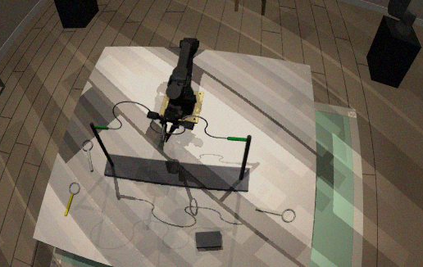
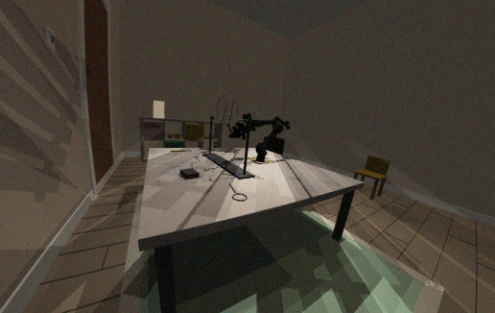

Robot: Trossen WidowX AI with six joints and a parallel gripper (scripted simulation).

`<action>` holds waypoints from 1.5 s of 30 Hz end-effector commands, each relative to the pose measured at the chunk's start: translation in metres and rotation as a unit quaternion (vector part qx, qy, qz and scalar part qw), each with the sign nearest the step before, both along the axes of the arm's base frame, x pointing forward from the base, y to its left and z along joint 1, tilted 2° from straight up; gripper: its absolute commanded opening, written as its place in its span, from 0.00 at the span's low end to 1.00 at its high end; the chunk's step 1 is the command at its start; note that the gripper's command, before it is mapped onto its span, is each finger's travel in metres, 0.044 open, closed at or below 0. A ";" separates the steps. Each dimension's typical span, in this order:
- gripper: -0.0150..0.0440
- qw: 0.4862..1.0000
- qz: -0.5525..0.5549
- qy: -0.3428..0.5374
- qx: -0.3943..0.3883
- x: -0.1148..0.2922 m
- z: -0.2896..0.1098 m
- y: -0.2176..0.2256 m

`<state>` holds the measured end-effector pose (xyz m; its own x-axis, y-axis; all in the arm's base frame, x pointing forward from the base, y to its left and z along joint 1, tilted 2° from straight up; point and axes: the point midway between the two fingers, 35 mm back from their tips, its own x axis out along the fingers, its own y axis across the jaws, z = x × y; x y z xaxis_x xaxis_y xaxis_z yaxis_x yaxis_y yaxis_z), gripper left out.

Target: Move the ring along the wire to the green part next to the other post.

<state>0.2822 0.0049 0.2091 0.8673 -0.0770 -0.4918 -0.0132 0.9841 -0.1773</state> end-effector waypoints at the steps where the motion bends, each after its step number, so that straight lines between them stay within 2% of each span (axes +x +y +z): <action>1: 0.00 1.000 -0.002 0.000 0.019 0.000 0.002 0.007; 31: 0.00 0.996 -0.003 0.007 0.091 -0.006 0.002 0.053; 45: 0.00 0.982 -0.004 0.018 0.187 -0.010 0.007 0.088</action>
